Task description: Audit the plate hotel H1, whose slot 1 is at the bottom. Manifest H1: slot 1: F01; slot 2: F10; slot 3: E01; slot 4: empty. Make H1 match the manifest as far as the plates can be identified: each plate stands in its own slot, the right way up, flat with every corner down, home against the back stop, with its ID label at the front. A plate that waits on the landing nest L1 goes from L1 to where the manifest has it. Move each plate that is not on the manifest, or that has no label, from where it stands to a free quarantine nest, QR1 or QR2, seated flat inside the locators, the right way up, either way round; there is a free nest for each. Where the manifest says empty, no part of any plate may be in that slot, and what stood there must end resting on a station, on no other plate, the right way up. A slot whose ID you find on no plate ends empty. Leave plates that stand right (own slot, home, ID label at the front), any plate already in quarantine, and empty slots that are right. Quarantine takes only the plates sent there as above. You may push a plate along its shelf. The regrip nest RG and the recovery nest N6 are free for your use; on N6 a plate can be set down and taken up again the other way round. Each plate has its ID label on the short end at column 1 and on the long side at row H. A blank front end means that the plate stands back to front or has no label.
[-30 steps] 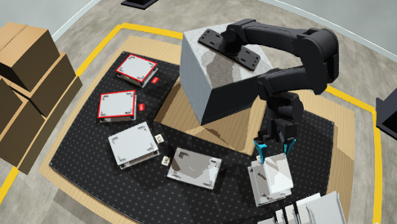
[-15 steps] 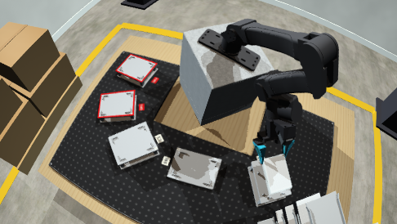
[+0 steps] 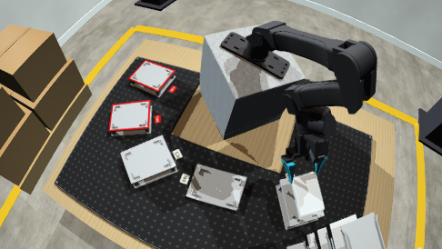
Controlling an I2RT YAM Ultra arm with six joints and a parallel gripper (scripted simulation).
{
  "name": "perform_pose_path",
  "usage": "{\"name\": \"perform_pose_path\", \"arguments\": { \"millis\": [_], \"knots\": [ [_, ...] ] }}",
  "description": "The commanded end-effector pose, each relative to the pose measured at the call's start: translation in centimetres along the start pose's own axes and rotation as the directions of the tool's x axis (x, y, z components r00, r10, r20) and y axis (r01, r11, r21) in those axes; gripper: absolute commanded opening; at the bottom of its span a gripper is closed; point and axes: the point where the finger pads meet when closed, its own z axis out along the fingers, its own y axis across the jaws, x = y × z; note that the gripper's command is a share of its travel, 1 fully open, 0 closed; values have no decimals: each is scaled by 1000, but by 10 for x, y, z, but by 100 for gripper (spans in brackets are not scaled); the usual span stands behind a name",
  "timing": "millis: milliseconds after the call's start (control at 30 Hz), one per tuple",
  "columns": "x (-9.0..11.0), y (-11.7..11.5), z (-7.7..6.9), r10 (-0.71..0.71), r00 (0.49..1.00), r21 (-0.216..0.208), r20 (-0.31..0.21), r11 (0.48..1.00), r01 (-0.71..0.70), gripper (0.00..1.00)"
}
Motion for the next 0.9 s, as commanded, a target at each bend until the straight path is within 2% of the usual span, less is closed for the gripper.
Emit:
{"name": "perform_pose_path", "arguments": {
  "millis": [0,867],
  "knots": [
    [-7,1,0,8,1000,-5,24,1000,-8,86],
    [1,1,8,8,1000,-5,24,1000,-8,86]
  ]
}}
